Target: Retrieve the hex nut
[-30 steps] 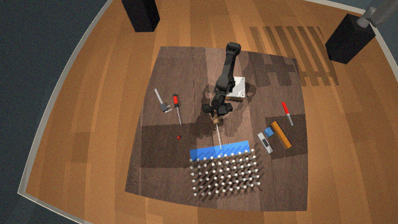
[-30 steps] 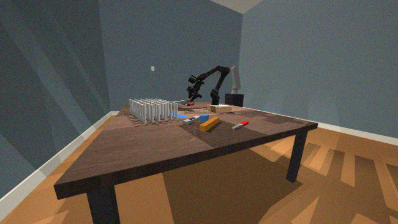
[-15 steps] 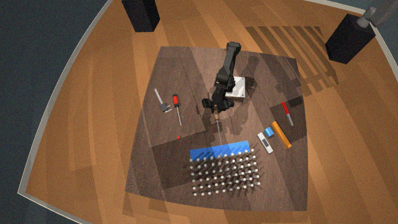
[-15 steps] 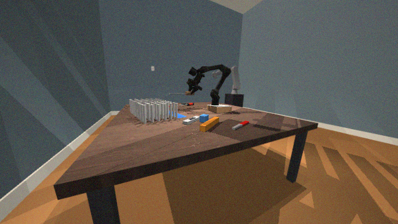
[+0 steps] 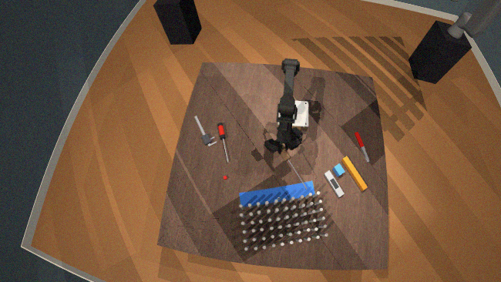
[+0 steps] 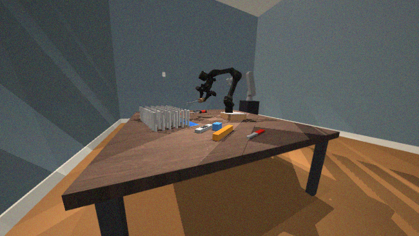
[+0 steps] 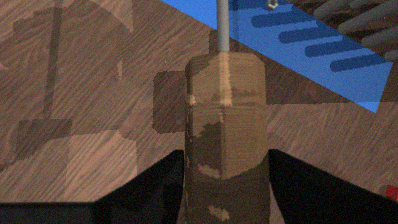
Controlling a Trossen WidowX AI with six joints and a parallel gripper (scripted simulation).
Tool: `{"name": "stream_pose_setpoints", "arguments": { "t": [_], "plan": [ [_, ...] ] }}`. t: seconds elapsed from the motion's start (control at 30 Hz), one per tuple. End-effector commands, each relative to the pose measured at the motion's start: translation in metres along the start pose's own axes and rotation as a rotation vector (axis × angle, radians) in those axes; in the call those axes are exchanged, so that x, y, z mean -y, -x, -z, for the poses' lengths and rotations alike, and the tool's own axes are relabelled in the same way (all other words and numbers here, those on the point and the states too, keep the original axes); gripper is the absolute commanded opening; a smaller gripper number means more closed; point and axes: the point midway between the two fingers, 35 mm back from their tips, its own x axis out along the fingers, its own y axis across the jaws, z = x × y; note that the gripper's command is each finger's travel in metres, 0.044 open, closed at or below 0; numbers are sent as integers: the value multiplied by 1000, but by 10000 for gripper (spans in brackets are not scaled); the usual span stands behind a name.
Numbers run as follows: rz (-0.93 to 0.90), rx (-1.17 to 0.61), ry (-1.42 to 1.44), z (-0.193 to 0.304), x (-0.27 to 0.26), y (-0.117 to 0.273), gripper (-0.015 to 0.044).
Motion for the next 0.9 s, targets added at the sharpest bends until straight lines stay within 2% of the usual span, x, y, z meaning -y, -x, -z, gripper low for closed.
{"name": "stream_pose_setpoints", "arguments": {
  "t": [0.0, 0.87],
  "plan": [
    [-36, 36, 120, -22, -6, 4, 0],
    [-285, 200, 859, -131, -95, 12, 0]
  ]
}}
